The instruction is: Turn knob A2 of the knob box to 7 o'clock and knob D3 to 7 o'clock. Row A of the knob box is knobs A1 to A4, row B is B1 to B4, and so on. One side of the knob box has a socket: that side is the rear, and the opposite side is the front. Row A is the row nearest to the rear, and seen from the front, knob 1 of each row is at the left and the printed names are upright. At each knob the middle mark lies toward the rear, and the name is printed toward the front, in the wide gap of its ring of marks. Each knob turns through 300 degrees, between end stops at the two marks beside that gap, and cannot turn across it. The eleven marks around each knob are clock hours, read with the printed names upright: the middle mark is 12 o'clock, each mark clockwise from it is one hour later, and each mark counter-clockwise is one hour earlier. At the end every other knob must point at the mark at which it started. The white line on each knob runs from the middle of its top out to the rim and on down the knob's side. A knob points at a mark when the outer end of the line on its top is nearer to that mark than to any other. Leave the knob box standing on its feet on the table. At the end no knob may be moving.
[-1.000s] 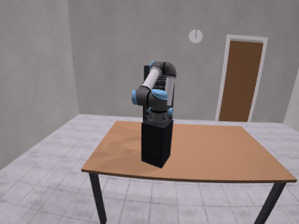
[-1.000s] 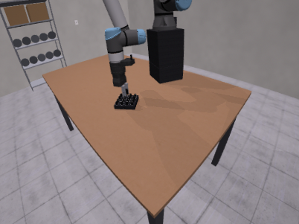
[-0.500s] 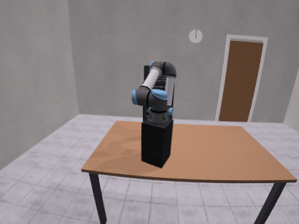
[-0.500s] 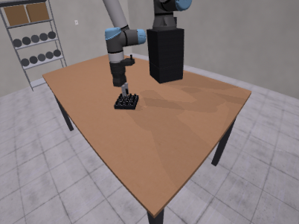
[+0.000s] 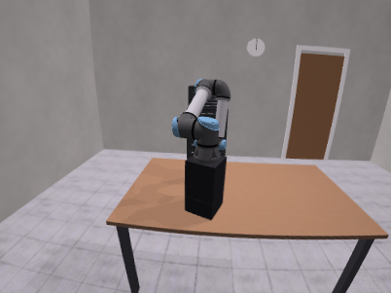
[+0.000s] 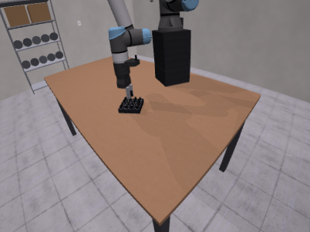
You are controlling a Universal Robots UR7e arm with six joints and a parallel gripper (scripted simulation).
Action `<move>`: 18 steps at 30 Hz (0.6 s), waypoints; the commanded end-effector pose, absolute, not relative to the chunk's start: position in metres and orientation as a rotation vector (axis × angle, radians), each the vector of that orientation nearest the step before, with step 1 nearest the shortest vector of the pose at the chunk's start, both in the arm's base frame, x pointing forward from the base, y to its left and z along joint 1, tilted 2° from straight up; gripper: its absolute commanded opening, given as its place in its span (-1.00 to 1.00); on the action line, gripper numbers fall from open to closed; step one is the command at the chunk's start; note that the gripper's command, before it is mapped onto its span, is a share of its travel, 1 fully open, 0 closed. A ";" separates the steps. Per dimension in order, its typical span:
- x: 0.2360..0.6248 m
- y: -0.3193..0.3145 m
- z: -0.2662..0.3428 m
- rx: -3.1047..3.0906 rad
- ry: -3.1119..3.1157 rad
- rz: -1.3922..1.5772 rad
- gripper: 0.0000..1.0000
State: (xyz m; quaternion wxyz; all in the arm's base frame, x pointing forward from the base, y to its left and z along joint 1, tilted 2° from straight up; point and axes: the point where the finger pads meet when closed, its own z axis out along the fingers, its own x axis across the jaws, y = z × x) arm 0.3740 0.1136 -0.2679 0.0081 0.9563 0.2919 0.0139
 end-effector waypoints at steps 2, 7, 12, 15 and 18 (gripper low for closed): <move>0.374 0.114 -0.250 2.988 0.912 0.046 -0.07; 0.374 0.114 -0.240 2.988 0.912 0.046 -0.07; 0.374 0.114 -0.238 2.988 0.912 0.046 -0.07; 0.374 0.114 -0.237 2.988 0.912 0.046 -0.07; 0.374 0.114 -0.237 2.988 0.912 0.046 -0.07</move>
